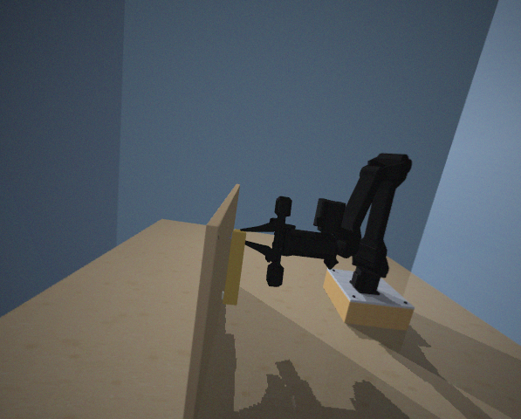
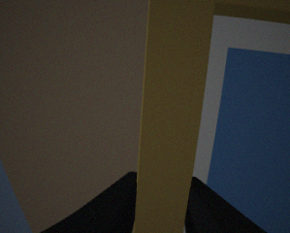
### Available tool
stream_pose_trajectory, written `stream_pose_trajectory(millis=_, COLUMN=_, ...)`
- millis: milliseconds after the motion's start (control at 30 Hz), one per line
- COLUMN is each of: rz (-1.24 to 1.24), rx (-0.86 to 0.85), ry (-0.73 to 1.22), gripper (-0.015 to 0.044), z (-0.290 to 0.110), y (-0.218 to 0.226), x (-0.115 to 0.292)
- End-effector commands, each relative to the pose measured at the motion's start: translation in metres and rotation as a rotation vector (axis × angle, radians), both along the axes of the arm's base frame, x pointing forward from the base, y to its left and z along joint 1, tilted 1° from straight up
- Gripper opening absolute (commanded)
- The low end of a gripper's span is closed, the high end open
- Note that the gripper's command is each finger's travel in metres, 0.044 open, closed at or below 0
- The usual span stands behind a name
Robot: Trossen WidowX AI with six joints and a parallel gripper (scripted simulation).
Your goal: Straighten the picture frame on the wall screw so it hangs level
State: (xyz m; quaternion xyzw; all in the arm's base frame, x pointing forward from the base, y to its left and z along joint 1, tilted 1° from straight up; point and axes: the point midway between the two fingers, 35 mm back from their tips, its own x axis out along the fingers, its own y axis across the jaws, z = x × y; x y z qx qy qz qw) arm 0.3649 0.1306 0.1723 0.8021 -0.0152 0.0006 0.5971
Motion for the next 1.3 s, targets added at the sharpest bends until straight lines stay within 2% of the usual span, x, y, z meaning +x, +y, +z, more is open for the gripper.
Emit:
stream_pose_trajectory(millis=0, rz=-0.001, rx=0.011, ry=-0.013, gripper=0.0, z=0.0054, y=0.0007, x=0.0009)
stream_pose_trajectory(millis=1267, rz=-0.001, rx=0.011, ry=-0.013, gripper=0.0, z=0.0061, y=0.0069, x=0.001)
